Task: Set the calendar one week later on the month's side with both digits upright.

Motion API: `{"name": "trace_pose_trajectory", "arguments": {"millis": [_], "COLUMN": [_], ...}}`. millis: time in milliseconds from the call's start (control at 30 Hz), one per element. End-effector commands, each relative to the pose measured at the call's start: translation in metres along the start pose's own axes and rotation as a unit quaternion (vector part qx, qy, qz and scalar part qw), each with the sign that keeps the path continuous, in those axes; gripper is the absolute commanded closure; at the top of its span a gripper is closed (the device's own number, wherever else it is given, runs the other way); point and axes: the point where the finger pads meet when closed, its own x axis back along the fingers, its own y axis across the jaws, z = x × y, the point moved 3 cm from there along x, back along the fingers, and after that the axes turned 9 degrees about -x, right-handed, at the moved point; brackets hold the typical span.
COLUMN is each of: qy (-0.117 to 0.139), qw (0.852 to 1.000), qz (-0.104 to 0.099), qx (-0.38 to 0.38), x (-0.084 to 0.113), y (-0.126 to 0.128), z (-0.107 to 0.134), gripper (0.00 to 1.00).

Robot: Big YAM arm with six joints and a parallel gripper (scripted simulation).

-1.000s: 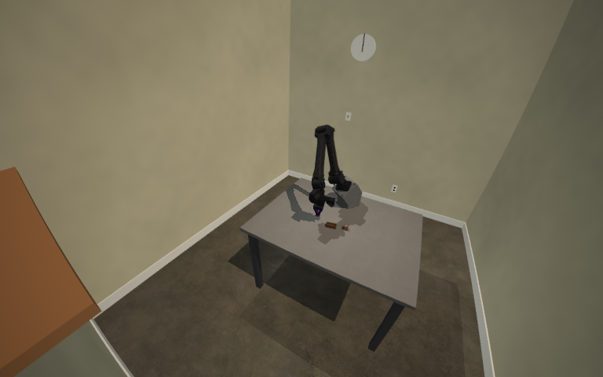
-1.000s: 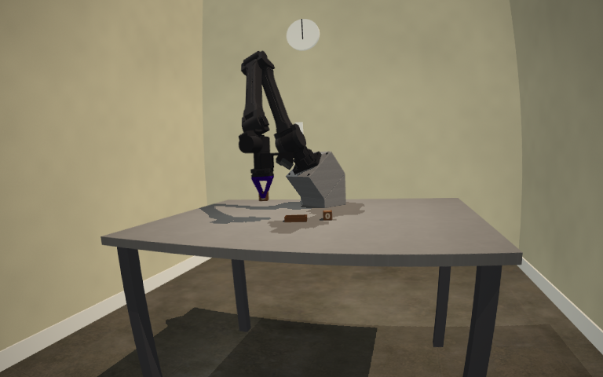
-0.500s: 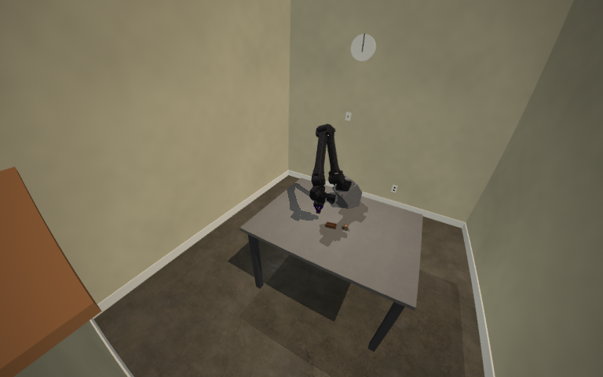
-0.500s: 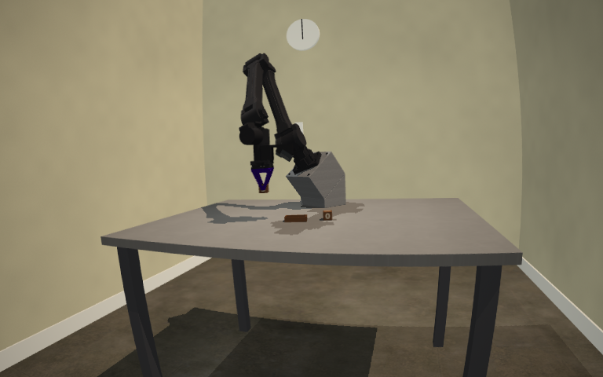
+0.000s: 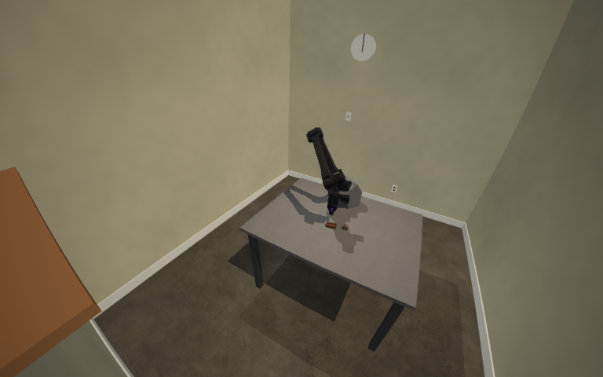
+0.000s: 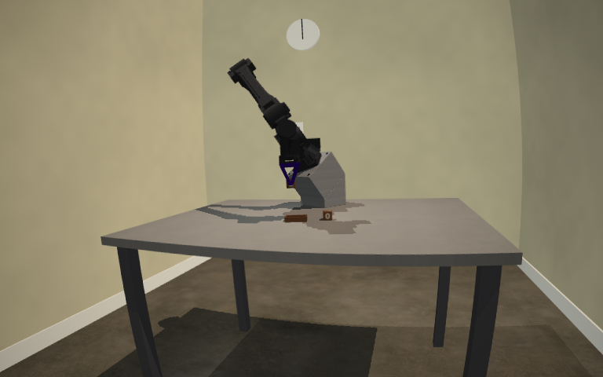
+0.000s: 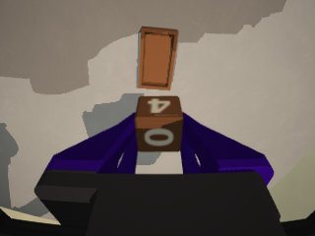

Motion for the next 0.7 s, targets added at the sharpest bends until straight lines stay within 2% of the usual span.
{"name": "trace_pose_trajectory", "arguments": {"millis": [0, 67, 333, 400, 500, 667], "qy": [0.012, 0.009, 0.005, 0.006, 0.009, 0.009], "qw": [0.998, 0.998, 0.998, 0.998, 0.999, 0.999], "qz": [-0.005, 0.007, 0.007, 0.006, -0.007, -0.007], "qx": [-0.06, -0.068, -0.058, -0.061, -0.048, -0.048], "x": [0.0, 0.006, 0.005, 0.001, -0.009, -0.019], "y": [-0.007, -0.011, -0.011, -0.01, 0.0, 0.001], "z": [0.009, 0.012, 0.005, 0.005, 0.006, 0.006], "gripper": [0.74, 0.74, 0.74, 0.74, 0.74, 0.74]}}
